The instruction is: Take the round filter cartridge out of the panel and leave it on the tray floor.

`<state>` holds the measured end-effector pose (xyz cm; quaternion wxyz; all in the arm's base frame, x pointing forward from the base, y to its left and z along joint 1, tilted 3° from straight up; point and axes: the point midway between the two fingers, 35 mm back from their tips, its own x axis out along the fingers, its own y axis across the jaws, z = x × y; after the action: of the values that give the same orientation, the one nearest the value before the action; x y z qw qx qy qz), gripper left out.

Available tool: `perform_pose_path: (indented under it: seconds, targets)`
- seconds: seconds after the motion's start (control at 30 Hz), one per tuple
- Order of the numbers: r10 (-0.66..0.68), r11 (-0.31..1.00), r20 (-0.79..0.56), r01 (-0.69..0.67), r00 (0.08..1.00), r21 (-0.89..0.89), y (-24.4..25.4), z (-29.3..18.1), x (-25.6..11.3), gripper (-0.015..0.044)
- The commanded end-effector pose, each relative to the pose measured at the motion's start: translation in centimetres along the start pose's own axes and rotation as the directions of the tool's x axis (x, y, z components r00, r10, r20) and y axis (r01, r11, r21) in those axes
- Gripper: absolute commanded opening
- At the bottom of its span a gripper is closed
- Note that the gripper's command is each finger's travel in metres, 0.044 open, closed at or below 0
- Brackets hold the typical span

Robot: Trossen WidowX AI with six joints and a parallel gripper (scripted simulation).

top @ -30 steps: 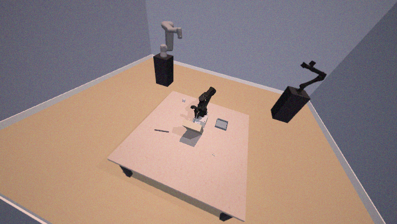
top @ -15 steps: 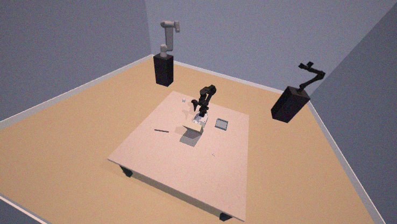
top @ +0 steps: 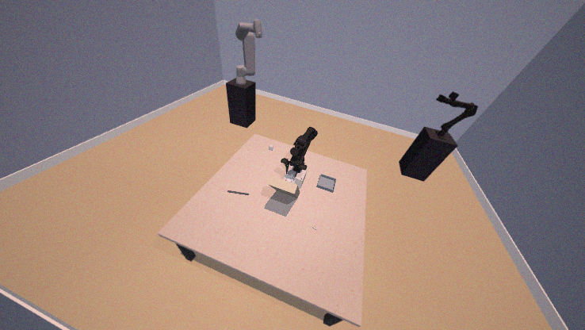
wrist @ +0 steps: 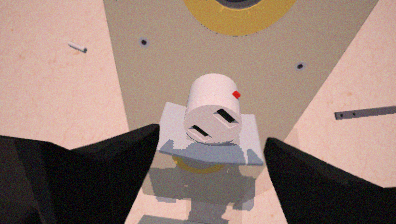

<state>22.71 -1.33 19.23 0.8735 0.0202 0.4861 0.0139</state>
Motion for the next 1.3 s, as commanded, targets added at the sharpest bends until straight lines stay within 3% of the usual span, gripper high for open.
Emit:
perform_pose_path:
  seconds: [0.0,1.03,1.27]
  targets:
    - [-0.004,1.0,-0.017,0.005,1.0,0.025,-0.1,-0.4,0.6,0.0305]
    - [-0.004,1.0,-0.014,0.004,1.0,0.025,-0.1,-0.5,5.2,0.0305]
    - [0.001,1.0,-0.011,0.0,1.0,0.019,0.0,-0.3,4.8,0.0258]
